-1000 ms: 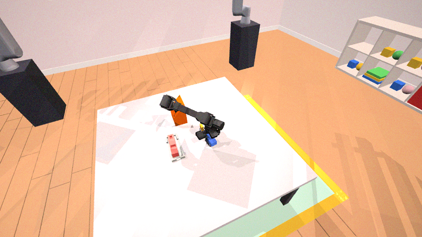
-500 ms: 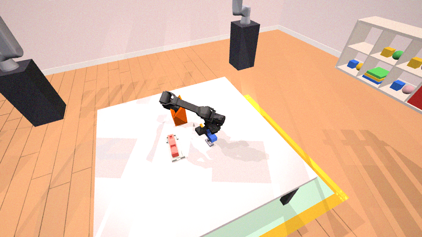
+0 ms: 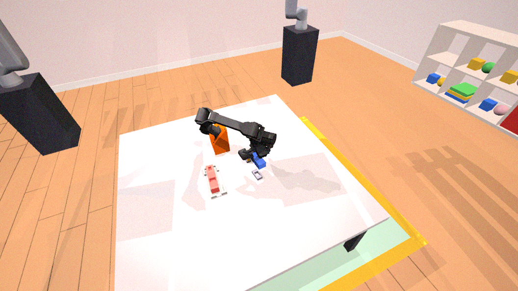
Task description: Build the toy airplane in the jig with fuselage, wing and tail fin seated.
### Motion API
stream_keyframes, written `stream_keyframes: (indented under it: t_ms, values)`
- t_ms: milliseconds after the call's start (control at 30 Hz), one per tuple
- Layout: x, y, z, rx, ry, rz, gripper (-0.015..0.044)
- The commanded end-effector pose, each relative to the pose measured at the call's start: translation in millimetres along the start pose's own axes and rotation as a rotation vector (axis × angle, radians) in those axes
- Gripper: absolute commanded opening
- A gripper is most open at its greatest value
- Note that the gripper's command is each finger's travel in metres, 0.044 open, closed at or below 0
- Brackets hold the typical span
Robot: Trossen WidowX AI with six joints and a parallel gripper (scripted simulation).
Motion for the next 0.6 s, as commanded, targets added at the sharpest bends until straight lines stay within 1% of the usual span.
stream_keyframes:
  t_ms: [0,567]
  values:
    - [0,9,-1,-0.007,-0.011,-0.001,0.0000]
    - [-11,5,-53,-0.025,0.247,-0.005,0.0000]
Point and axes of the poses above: the point midway between the two fingers, 35 mm back from their tips, its own y axis back along the fingers, its own z axis across the jaws, x = y × z, the point moved 7 cm from there along y, back along the fingers, and after that the axes turned 8 degrees about -y, right-handed, at the moved point
